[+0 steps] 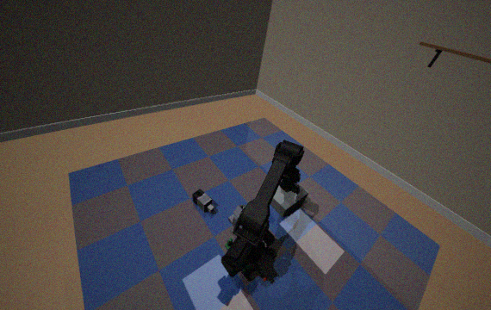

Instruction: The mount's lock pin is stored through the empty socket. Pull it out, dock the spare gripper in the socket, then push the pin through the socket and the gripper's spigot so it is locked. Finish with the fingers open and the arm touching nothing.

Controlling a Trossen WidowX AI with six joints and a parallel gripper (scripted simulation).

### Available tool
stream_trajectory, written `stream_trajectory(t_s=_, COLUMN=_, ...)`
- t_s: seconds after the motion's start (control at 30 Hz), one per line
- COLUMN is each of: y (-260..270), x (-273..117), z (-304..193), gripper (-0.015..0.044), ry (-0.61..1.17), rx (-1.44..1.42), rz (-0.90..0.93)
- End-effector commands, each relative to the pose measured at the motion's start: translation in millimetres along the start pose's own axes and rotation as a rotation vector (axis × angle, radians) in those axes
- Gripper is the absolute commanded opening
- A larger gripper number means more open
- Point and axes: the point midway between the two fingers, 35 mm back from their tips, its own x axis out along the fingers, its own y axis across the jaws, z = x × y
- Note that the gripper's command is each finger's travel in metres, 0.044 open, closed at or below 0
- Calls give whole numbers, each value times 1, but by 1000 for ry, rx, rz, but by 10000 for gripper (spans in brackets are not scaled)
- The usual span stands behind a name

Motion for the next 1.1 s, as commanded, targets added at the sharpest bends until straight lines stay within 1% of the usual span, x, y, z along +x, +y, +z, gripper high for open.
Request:
stream_trajectory(t_s=0.0, y=0, x=1, z=-1, gripper=0, ry=0, rx=0, rz=1)
stream_trajectory(t_s=0.67, y=-8, x=-21, z=-56, gripper=0, ry=4, rx=-4, rz=-1)
stream_trajectory(t_s=1.07, y=-8, x=-7, z=-58, gripper=0, ry=8, rx=-4, rz=-2)
